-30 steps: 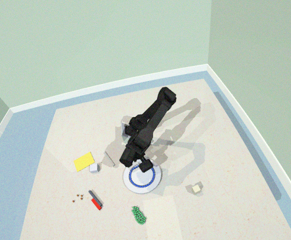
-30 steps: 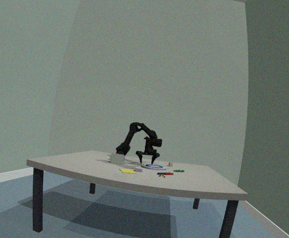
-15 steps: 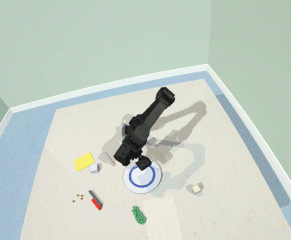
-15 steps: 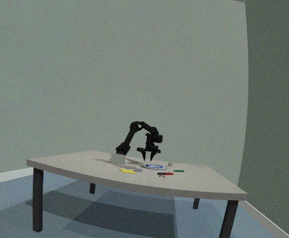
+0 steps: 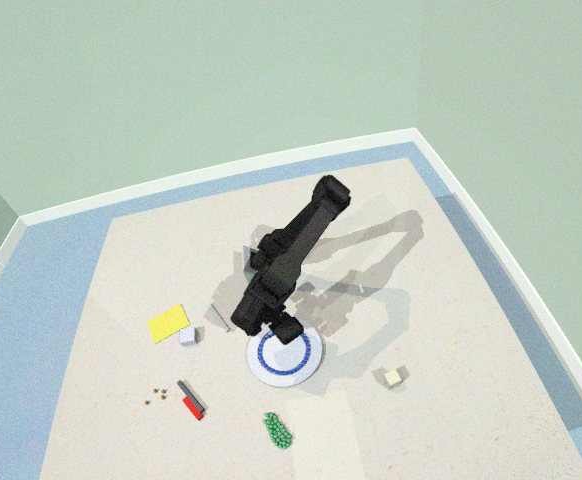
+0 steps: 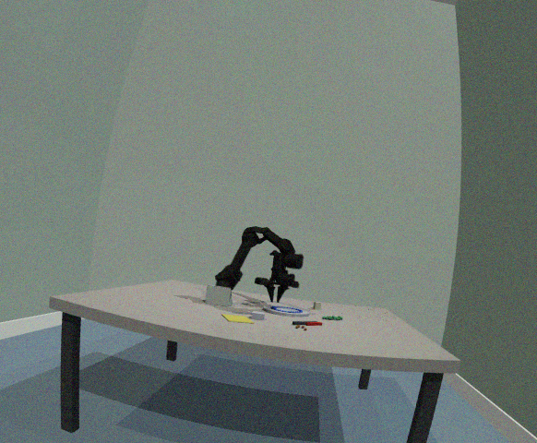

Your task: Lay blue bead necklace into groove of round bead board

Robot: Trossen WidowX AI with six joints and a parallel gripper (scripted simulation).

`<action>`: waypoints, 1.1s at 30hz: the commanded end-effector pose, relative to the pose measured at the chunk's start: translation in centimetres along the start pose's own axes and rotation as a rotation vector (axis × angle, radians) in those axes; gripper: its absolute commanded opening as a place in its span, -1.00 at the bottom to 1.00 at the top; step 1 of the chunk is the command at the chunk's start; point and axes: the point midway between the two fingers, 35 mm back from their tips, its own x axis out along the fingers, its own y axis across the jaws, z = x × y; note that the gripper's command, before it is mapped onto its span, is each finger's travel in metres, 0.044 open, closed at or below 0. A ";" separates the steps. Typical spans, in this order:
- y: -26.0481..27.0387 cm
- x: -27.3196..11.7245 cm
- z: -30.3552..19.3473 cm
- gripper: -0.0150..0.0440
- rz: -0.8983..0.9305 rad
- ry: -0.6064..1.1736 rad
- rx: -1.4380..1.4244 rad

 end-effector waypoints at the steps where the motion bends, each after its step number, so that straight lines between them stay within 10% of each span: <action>1: -0.2 0.7 -0.2 -0.08 -0.001 0.012 0.008; 17: -0.3 2.6 -0.4 -0.08 -0.004 0.018 0.011; 22: -0.2 2.4 -0.3 -0.49 -0.006 0.011 0.003; 33: -0.2 2.4 -0.3 -0.49 -0.006 0.011 0.003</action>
